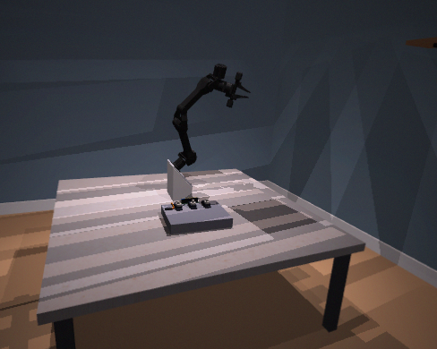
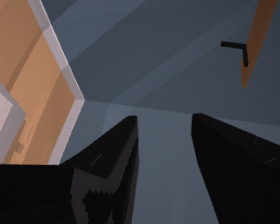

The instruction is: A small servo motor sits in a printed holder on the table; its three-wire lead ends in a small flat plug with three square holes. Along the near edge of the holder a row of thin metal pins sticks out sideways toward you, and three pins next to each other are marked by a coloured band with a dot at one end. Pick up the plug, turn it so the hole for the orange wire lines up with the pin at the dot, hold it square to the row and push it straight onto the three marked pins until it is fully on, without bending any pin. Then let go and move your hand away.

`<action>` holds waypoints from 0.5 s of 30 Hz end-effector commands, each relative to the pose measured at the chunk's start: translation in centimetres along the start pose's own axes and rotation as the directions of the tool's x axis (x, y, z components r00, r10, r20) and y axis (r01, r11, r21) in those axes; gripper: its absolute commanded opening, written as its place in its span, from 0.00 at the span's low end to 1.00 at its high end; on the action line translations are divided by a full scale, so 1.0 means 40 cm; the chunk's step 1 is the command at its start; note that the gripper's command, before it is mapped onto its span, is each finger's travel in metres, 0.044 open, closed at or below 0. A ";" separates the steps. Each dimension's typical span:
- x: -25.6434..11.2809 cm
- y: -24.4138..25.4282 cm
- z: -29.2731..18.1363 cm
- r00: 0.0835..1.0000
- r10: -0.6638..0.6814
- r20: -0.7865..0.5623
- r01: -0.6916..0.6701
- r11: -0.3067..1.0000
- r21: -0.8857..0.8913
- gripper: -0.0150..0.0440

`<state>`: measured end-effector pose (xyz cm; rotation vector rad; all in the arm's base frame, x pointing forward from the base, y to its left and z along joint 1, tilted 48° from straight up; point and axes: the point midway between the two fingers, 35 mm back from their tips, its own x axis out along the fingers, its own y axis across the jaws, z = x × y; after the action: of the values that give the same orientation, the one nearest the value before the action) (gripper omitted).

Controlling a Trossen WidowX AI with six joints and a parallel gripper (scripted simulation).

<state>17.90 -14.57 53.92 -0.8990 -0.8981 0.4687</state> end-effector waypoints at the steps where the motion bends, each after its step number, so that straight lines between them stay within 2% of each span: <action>1: 0.005 -0.001 0.041 1.000 -0.003 -0.010 0.003 1.000 0.004 0.45; 15: 0.018 0.012 0.159 0.999 -0.007 -0.049 0.007 1.000 0.004 0.45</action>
<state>14.09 -12.01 55.40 -0.9005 -0.8653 0.4430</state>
